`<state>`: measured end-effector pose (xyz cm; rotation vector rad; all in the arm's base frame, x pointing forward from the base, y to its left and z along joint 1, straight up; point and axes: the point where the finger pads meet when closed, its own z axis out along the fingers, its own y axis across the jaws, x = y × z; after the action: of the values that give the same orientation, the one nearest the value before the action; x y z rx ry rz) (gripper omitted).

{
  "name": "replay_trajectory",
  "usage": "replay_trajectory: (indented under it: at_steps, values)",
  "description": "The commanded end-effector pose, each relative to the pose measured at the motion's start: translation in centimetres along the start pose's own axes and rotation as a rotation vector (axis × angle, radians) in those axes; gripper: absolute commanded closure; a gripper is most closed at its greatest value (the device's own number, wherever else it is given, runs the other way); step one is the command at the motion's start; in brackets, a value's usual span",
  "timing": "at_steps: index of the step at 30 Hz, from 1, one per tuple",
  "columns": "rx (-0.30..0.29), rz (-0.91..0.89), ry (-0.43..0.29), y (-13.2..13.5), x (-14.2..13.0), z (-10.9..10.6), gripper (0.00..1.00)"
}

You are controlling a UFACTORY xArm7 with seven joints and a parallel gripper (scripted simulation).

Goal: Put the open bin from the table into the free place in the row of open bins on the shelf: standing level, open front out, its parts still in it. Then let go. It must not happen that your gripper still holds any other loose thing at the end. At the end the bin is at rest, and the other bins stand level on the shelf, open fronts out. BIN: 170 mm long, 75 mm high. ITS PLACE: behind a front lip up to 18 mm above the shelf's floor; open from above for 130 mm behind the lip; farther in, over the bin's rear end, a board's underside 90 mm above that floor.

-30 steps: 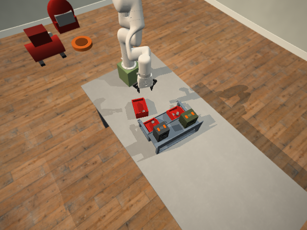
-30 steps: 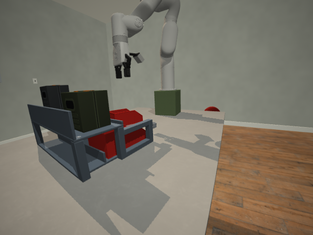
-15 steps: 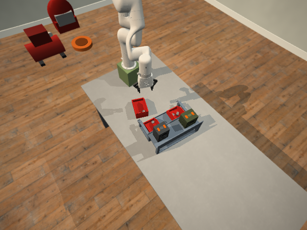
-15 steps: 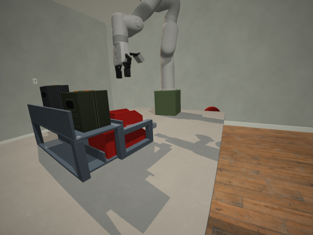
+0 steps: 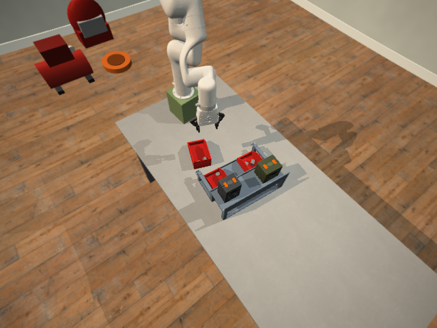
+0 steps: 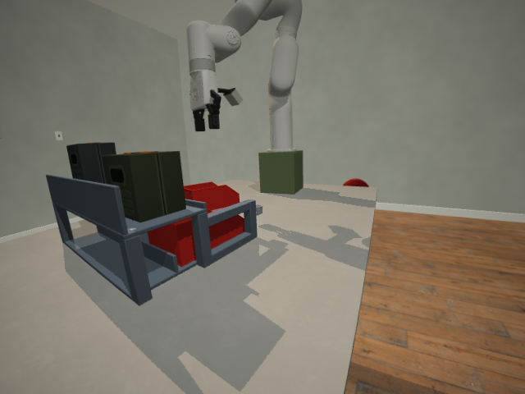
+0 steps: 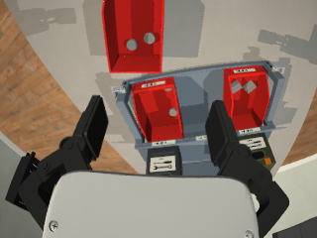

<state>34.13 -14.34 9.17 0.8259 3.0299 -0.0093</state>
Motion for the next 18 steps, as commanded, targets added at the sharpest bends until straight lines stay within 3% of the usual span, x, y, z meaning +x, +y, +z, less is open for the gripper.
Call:
replay_trajectory:
  at_steps: [1,18]
  values:
    - [0.0,0.0,-0.003,0.1,-0.14,-0.11,0.0]
    - [0.0,0.0,-0.003,0.28,-0.15,0.45,0.0]
